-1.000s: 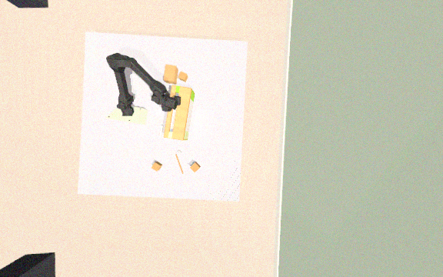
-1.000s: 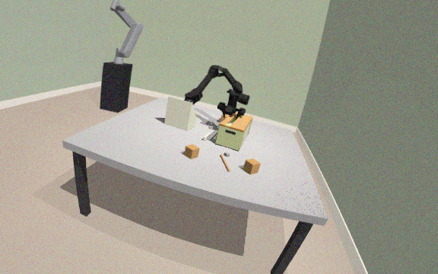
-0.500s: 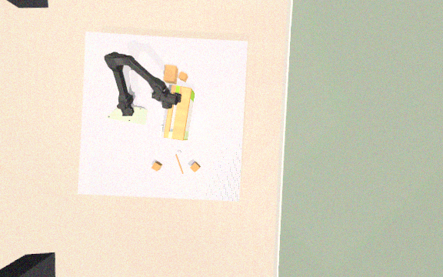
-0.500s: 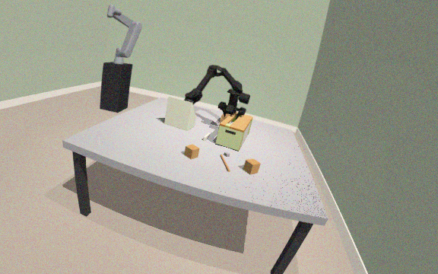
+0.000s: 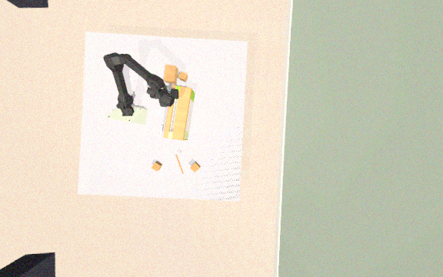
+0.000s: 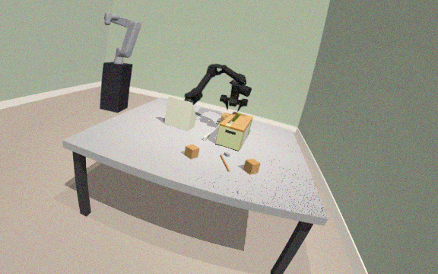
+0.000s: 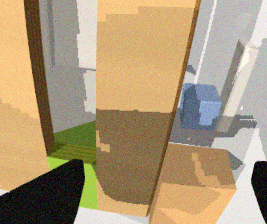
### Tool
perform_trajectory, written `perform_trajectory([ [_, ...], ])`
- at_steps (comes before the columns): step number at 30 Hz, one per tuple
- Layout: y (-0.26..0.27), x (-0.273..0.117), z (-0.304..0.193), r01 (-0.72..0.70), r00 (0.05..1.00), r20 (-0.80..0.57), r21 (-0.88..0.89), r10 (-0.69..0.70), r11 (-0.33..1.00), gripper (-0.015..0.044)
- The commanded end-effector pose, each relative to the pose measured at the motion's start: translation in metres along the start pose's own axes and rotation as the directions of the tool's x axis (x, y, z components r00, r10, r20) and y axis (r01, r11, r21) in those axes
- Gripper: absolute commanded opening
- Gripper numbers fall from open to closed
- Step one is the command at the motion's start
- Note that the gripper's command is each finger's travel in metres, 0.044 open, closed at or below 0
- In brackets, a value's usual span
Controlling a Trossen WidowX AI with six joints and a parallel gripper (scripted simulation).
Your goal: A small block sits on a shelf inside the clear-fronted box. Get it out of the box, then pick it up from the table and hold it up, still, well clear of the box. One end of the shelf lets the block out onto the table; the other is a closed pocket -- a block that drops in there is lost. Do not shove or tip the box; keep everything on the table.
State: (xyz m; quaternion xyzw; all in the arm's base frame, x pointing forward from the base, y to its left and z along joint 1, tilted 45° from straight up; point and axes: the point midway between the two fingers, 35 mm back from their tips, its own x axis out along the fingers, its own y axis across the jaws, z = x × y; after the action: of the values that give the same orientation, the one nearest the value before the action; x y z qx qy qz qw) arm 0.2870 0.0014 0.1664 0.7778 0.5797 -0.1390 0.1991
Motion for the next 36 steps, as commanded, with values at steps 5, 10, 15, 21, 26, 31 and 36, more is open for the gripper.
perform_trajectory([
  [5,-0.008,0.002,-0.010,0.071,0.994,0.111,-0.719,0.013,0.691,0.0285],
  [10,-0.012,0.003,-0.018,0.182,0.981,0.190,-0.972,0.042,0.146,0.0285],
  [15,-0.017,0.005,-0.026,0.258,0.965,0.248,-0.859,0.080,-0.443,0.0285],
  [21,-0.021,0.006,-0.036,0.243,0.944,0.298,-0.347,0.140,-0.906,0.0285],
  [26,-0.024,0.007,-0.043,0.175,0.931,0.318,0.046,0.180,-0.984,0.0285],
  [31,-0.026,0.007,-0.050,0.068,0.916,0.332,0.430,0.227,-0.900,0.0285],
  [36,-0.028,0.006,-0.057,-0.068,0.901,0.338,0.731,0.273,-0.680,0.0285],
])
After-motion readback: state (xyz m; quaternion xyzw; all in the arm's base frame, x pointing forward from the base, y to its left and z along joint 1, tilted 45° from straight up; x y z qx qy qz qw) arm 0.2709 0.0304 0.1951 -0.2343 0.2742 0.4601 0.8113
